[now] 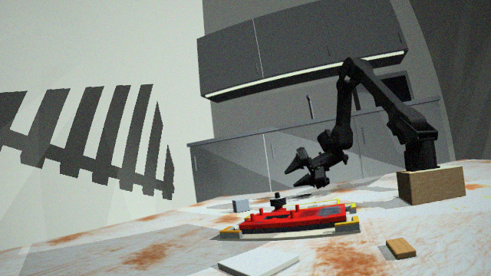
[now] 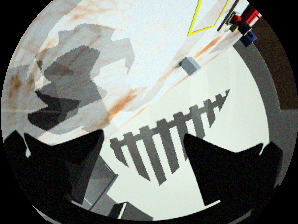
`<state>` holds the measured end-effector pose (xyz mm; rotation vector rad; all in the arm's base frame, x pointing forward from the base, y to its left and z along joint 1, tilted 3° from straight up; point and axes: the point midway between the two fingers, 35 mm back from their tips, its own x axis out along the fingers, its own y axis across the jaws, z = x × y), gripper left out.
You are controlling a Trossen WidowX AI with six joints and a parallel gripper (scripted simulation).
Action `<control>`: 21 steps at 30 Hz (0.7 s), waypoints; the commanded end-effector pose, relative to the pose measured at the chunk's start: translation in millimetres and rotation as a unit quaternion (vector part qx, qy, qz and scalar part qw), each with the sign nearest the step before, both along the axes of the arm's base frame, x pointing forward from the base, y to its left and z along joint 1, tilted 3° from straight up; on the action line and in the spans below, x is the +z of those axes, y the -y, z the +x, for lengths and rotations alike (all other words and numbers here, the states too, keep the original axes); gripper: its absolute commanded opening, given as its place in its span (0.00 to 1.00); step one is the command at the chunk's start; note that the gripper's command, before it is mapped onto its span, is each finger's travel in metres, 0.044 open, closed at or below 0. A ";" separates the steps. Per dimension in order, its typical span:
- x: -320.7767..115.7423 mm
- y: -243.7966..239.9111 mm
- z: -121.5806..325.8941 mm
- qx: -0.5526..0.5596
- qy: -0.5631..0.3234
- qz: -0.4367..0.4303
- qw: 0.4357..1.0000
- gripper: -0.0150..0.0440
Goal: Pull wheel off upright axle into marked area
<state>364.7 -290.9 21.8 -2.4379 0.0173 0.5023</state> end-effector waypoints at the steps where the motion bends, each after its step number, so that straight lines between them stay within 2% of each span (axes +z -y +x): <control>1: -0.2 -1.1 1.4 -0.002 -0.004 0.008 1.000 0.89; 4: -2.4 -17.4 19.1 -0.039 -0.055 0.117 0.991 0.76; 8: -5.1 -50.3 43.8 -0.117 -0.146 0.282 0.941 0.76; 12: -6.7 -88.3 60.2 -0.211 -0.234 0.412 0.855 0.76; 15: -6.8 -118.9 66.5 -0.291 -0.291 0.481 0.774 0.76; 21: -4.1 -155.1 67.3 -0.392 -0.338 0.533 0.669 0.76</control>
